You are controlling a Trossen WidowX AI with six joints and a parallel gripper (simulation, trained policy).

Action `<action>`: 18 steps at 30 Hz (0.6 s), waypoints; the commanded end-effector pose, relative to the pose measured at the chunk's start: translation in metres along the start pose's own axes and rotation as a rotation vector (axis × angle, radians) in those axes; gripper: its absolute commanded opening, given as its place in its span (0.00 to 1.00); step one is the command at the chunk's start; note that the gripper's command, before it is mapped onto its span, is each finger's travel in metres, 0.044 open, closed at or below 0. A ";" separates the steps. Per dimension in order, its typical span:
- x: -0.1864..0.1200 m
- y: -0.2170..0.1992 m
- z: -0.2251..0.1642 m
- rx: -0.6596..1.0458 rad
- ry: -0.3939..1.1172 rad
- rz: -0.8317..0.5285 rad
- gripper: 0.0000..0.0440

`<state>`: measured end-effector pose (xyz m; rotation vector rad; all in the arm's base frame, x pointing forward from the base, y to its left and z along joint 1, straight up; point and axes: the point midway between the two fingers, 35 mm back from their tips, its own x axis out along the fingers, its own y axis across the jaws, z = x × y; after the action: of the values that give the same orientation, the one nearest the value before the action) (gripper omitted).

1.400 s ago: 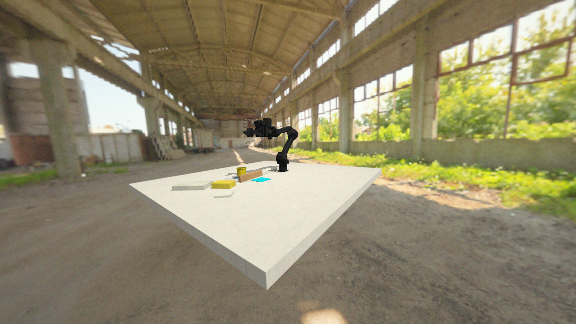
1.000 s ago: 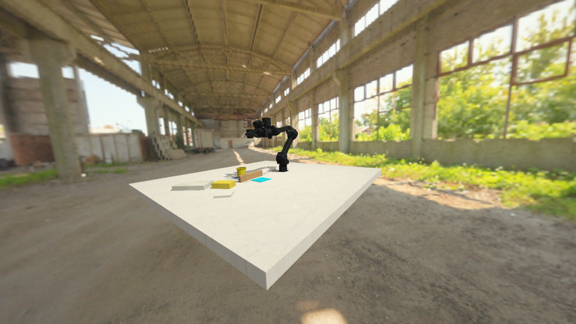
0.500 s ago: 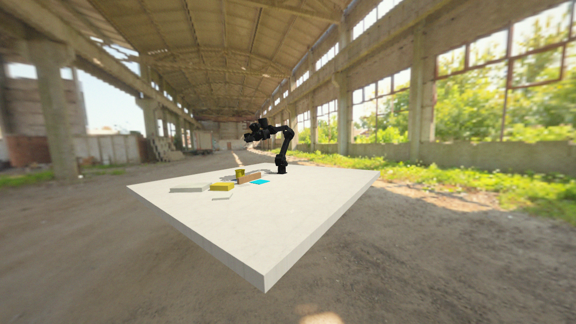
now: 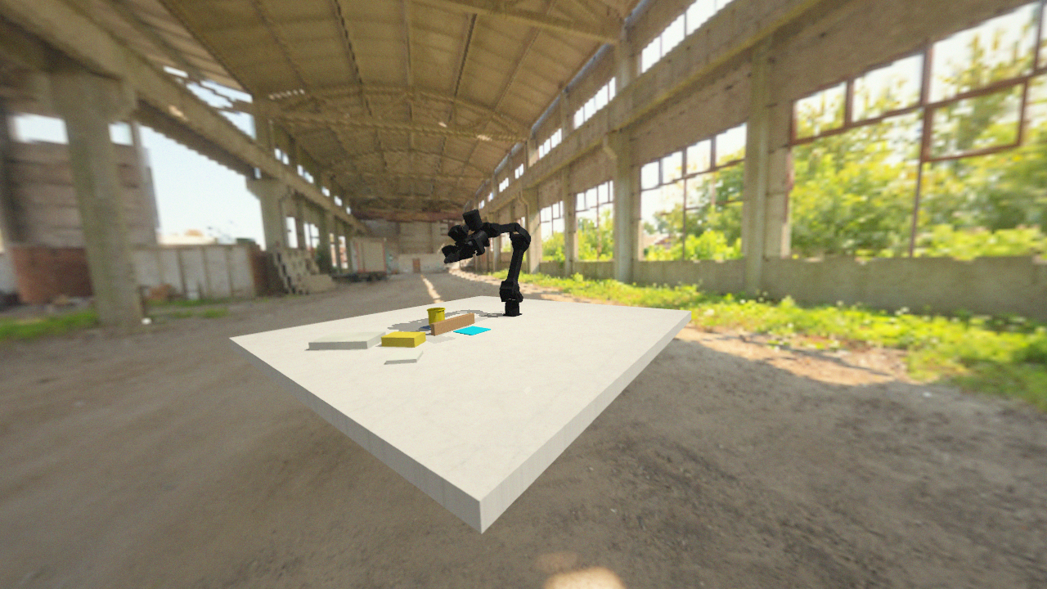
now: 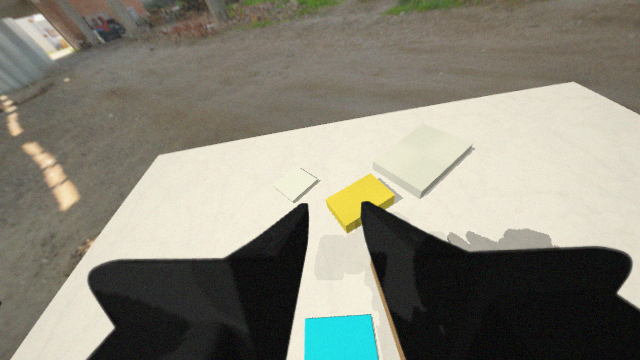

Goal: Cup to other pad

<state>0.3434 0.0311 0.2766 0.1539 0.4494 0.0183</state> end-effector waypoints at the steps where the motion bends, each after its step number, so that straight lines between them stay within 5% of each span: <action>1: 0.005 0.002 -0.001 0.019 0.047 -0.009 0.31; 18: 0.022 0.005 -0.020 0.064 0.302 -0.064 0.25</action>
<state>0.3522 0.0404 0.2530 0.1988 0.7221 -0.0237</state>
